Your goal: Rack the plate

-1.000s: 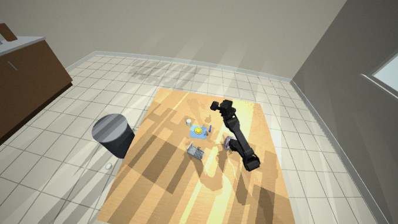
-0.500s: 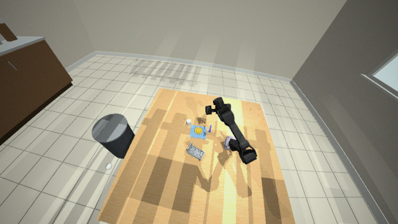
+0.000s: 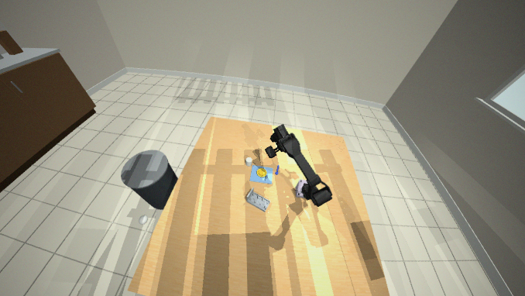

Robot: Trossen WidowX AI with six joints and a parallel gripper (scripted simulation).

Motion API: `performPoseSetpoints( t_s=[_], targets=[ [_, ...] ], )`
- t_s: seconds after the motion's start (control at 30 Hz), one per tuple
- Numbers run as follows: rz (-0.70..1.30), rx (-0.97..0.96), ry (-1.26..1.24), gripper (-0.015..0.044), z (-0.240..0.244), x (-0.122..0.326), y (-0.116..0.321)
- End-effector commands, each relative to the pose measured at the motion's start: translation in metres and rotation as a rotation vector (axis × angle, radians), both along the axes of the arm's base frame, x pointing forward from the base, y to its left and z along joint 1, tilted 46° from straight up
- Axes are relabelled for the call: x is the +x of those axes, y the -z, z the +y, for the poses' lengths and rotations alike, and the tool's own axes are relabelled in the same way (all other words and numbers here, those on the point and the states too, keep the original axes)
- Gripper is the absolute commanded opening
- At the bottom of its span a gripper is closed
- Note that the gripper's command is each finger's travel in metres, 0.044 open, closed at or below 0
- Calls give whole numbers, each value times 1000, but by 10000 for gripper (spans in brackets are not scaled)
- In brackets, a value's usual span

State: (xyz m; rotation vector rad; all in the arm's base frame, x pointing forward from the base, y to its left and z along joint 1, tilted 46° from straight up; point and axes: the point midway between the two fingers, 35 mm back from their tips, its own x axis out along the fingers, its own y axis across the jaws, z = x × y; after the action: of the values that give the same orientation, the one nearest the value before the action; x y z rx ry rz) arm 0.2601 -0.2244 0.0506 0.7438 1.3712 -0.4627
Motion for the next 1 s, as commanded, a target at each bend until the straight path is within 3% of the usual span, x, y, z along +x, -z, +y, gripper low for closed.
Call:
performPoseSetpoints(
  t_s=[0.0,0.97],
  targets=[
    [-2,63,-113,400,9,8,4],
    [-259,553,-878,400,77,55,11]
  ],
)
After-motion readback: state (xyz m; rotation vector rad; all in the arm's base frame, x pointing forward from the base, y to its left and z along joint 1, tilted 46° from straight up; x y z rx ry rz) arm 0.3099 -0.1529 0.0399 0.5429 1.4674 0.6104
